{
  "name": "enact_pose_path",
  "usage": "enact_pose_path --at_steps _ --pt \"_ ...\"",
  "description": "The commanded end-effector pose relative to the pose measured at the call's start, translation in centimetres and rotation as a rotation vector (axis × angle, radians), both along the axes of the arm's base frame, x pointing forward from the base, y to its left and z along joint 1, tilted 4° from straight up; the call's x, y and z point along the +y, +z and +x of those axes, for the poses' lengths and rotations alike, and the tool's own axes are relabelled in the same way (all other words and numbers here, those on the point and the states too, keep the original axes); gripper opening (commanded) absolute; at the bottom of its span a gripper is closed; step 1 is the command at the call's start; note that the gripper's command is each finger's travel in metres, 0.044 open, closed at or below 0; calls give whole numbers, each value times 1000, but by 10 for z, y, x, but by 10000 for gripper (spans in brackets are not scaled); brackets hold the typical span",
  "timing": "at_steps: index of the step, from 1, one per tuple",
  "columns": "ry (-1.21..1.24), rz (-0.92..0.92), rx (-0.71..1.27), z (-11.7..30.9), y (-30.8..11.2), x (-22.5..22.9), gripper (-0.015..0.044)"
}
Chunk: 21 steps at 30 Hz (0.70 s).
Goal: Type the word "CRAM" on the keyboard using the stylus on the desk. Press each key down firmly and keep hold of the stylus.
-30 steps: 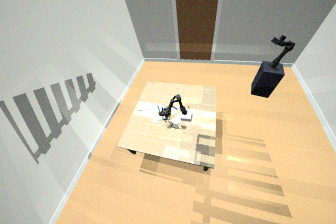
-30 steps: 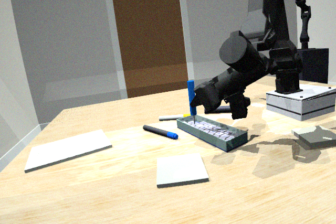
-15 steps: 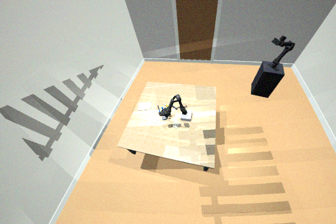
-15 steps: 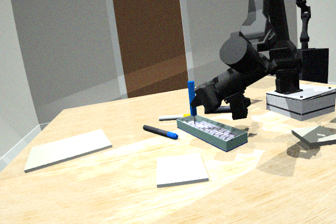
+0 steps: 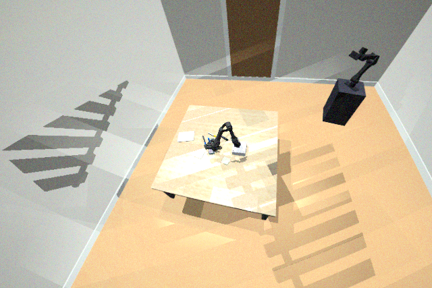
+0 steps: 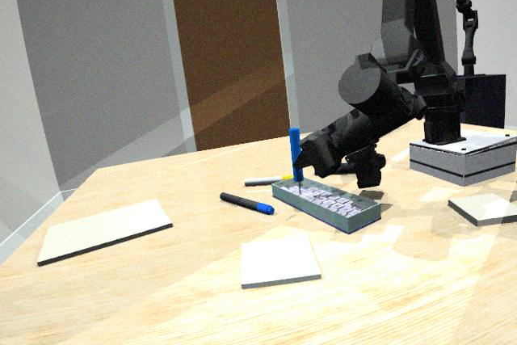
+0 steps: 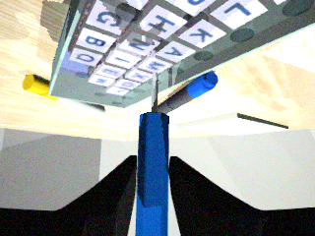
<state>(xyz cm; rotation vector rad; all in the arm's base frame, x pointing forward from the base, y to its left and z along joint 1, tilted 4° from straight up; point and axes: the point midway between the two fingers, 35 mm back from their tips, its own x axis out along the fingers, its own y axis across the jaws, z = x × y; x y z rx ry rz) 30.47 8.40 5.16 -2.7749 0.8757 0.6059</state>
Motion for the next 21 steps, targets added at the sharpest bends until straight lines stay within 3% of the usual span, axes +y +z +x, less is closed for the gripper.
enact_pose_path --at_steps 1,21 --pt "4 -1 5 0 -2 0 81" --pt "4 -1 5 0 -7 0 81"
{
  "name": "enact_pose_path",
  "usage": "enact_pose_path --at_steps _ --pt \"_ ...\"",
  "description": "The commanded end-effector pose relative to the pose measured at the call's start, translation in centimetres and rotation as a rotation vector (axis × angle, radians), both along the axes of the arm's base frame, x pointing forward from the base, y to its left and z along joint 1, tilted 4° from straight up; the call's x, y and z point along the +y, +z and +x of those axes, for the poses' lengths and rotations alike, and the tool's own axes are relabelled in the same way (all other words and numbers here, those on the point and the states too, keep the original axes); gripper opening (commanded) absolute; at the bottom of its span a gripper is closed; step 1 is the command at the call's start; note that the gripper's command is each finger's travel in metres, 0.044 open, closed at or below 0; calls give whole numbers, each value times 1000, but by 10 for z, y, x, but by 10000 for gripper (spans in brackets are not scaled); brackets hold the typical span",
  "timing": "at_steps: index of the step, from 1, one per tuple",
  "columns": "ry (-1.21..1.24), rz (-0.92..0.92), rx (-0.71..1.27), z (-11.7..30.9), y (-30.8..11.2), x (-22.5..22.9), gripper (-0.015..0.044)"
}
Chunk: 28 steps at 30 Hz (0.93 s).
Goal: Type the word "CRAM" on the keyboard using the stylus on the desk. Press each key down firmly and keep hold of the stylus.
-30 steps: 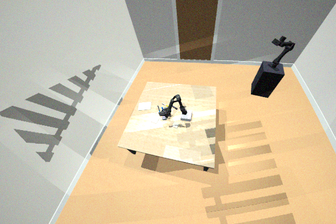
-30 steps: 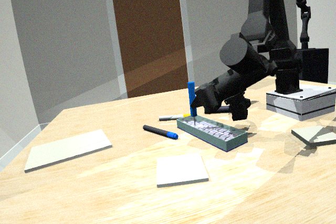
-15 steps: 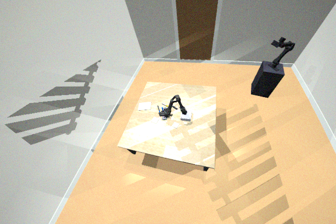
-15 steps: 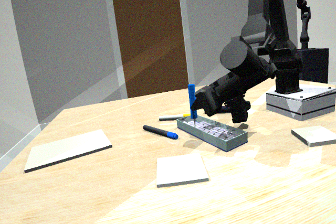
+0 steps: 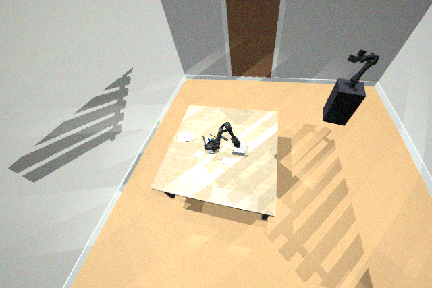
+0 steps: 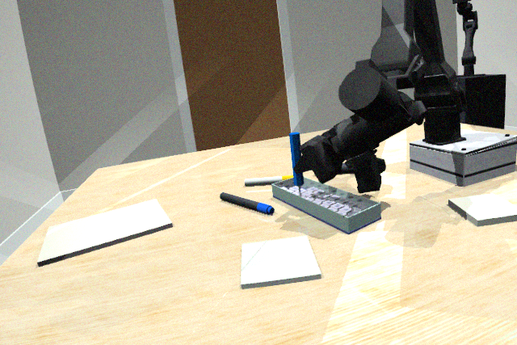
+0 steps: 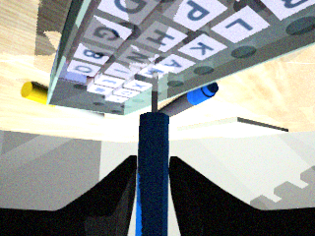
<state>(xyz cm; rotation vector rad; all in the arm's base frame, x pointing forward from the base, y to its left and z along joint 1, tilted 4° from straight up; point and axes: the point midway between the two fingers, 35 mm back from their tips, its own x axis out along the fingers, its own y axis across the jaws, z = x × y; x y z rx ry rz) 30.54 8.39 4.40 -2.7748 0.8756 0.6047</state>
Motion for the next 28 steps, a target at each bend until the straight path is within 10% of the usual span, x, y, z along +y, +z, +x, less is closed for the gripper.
enact_pose_path --at_steps 1,28 --pt "4 -2 5 0 0 0 81" --pt "7 -3 9 -3 35 1 81"
